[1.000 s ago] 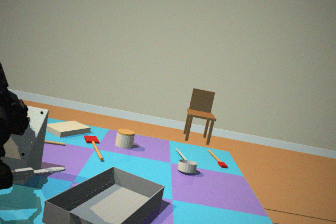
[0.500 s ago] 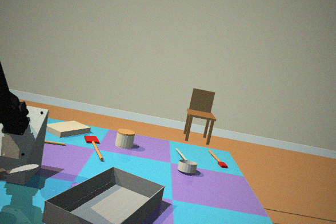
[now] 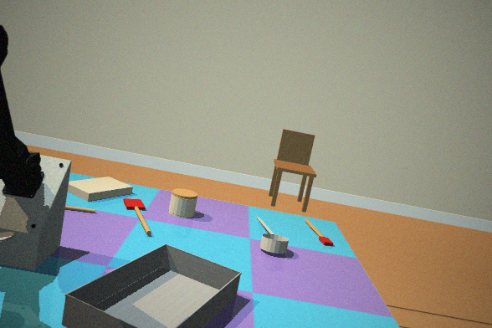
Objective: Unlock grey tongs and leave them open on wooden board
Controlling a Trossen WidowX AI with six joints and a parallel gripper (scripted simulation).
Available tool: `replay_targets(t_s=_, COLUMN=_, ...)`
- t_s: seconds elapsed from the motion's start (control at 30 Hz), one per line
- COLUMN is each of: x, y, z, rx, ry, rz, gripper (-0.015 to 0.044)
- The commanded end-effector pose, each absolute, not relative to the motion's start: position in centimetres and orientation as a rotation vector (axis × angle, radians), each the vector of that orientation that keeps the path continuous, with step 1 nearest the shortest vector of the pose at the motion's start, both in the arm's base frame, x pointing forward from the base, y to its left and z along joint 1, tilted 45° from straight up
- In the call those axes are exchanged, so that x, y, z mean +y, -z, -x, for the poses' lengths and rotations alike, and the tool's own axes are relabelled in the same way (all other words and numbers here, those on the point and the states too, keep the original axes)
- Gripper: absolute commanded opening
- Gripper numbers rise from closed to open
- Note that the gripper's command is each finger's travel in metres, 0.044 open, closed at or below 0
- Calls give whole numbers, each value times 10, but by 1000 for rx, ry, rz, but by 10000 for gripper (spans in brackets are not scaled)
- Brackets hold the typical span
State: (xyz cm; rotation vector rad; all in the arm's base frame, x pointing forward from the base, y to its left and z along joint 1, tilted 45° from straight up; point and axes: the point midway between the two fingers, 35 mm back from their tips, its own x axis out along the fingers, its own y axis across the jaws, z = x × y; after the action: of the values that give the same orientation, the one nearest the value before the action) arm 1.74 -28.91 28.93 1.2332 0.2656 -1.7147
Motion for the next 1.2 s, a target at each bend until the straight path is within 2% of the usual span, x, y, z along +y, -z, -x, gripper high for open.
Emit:
replay_targets(t_s=0.0, x=-291, y=-293, z=-5, rx=296, ry=1691, rz=-1202, gripper=-150)
replay_targets(t_s=1.17, x=-279, y=-320, z=116, rx=484, ry=1557, rz=-837, gripper=-150)
